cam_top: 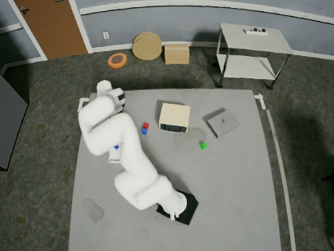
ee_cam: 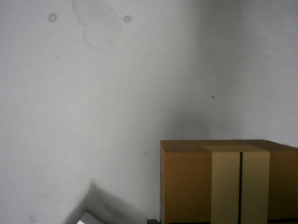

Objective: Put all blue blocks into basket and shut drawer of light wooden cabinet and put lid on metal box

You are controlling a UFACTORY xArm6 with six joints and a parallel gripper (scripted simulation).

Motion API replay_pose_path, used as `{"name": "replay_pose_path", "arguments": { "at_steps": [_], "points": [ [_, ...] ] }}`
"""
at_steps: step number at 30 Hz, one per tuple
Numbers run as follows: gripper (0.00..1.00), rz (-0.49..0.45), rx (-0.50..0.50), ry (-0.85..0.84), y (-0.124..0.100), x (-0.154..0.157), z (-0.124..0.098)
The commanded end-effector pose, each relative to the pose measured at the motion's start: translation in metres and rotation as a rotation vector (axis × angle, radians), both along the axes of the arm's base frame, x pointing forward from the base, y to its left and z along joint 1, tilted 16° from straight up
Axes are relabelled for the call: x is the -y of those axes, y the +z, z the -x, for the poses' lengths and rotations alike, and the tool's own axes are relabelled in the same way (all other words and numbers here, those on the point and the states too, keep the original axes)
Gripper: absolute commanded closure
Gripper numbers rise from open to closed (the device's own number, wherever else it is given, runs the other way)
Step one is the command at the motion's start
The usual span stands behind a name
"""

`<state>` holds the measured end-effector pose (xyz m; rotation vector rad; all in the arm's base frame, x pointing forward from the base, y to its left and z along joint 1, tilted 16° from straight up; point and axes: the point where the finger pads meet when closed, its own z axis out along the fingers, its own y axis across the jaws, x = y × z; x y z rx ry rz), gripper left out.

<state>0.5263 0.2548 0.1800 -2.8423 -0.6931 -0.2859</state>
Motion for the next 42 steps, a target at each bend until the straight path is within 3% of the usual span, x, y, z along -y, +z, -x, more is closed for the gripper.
{"name": "replay_pose_path", "arguments": {
  "at_steps": [1, 19, 42],
  "points": [
    [0.38, -0.002, 0.005, 0.0, 0.002, 0.0, -0.001],
    [0.38, -0.002, 0.004, 0.0, -0.01, -0.003, -0.003],
    [0.38, -0.002, 0.004, 0.0, -0.048, -0.013, -0.009]
  ]
}}
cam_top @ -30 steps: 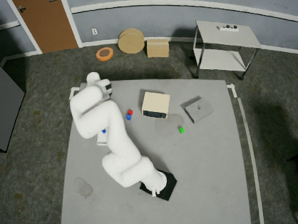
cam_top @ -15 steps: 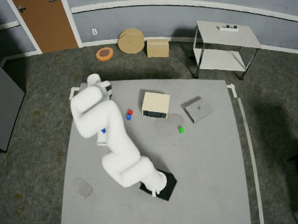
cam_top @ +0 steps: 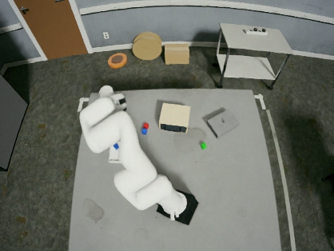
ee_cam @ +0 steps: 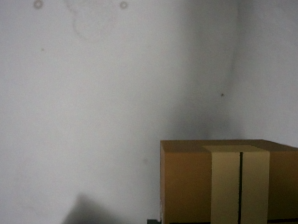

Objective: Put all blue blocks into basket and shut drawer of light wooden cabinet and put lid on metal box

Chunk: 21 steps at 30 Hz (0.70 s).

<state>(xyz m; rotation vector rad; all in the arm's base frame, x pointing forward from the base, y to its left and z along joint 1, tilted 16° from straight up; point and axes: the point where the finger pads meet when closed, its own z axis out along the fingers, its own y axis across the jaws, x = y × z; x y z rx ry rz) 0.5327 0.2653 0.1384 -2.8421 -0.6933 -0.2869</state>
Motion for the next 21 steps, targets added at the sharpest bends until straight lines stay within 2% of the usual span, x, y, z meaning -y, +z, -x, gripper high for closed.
{"name": "replay_pose_path", "arguments": {
  "at_steps": [1, 21],
  "points": [
    [0.38, -0.002, 0.004, 0.0, -0.009, -0.003, -0.003],
    [0.38, -0.002, 0.004, 0.0, -0.049, -0.013, -0.009]
  ]
}}
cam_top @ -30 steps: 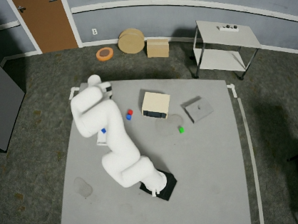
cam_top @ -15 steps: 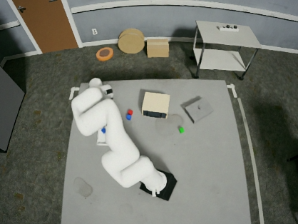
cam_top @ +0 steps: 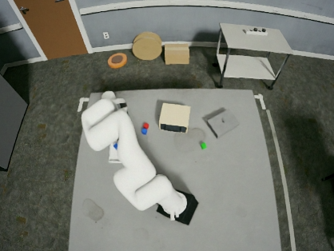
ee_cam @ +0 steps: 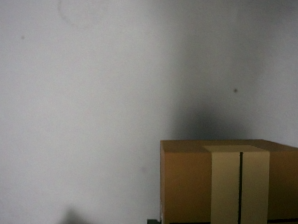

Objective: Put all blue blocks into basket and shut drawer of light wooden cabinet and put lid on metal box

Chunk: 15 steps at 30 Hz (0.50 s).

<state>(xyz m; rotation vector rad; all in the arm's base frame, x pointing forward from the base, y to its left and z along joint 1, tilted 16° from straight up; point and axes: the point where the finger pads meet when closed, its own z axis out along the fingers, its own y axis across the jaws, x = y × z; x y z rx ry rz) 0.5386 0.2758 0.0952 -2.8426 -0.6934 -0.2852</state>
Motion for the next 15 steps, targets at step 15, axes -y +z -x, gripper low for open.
{"name": "replay_pose_path", "arguments": {
  "at_steps": [15],
  "points": [
    [0.38, -0.002, 0.005, 0.0, -0.031, -0.009, -0.007]
  ]
}}
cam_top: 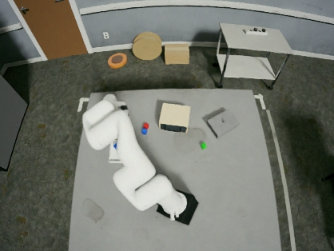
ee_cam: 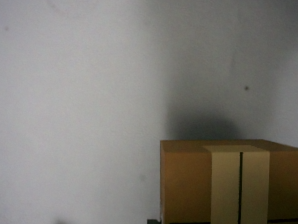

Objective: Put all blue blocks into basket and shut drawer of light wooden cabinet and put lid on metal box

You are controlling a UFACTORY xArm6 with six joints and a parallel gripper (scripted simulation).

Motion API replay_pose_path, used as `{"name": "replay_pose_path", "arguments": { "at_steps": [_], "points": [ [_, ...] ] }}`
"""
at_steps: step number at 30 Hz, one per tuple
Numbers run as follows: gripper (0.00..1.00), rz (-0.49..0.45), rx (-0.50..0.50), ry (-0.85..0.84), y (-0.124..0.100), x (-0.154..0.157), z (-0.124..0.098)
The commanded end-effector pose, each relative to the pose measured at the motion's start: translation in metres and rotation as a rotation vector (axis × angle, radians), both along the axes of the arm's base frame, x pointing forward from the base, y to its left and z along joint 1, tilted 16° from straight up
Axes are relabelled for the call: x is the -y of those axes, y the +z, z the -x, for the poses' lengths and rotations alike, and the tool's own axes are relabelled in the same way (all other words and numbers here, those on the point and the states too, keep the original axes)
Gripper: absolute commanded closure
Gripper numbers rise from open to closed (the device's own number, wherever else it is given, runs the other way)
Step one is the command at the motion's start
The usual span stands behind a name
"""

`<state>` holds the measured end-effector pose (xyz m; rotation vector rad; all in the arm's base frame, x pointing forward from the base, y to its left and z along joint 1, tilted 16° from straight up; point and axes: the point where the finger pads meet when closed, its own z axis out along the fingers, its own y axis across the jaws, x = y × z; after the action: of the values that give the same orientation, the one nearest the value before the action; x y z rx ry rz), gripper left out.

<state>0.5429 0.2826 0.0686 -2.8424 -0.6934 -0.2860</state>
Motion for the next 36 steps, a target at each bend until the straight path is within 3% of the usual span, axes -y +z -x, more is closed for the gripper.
{"name": "replay_pose_path", "arguments": {
  "at_steps": [1, 36],
  "points": [
    [0.38, -0.002, 0.004, 0.0, -0.006, -0.003, -0.003],
    [0.38, -0.002, 0.004, 0.0, -0.032, -0.009, -0.007]
  ]
}}
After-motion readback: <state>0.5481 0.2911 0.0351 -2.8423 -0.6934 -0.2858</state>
